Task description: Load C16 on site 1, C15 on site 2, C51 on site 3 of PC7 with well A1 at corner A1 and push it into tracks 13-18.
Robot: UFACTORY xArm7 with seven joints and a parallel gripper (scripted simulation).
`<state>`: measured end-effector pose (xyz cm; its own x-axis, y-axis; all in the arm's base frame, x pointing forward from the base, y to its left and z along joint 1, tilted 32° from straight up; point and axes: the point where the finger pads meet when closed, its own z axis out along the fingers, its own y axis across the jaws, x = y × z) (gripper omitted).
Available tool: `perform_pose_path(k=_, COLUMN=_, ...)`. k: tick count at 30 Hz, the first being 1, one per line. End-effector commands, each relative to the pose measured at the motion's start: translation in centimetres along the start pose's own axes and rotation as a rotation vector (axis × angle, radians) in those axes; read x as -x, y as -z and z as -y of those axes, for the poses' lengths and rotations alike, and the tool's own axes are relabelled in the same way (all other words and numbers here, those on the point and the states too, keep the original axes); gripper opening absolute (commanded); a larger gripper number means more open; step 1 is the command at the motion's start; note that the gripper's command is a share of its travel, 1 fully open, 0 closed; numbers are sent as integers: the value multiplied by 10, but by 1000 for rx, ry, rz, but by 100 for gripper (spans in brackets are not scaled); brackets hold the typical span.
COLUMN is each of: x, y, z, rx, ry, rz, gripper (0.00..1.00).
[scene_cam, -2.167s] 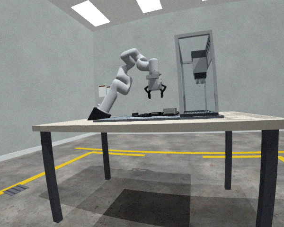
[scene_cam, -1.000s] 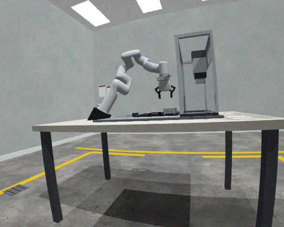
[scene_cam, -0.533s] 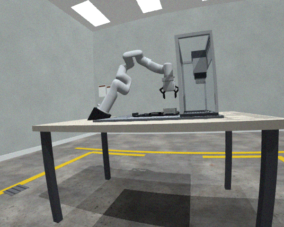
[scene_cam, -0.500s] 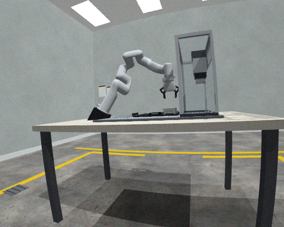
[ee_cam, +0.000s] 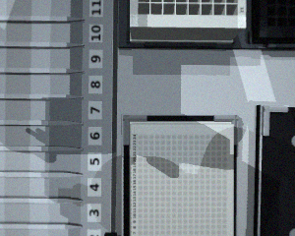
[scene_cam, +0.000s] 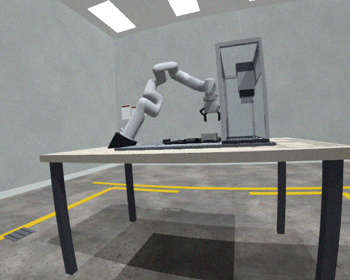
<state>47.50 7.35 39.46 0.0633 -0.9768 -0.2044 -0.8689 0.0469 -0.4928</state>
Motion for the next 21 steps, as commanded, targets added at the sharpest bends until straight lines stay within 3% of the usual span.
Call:
perform_pose_path(k=1, x=0, y=1, z=2, rx=-3, ry=0, rz=-1, gripper=100)
perform_pose_path(k=21, x=0, y=-22, z=2, rx=-3, ry=0, rz=-1, gripper=100)
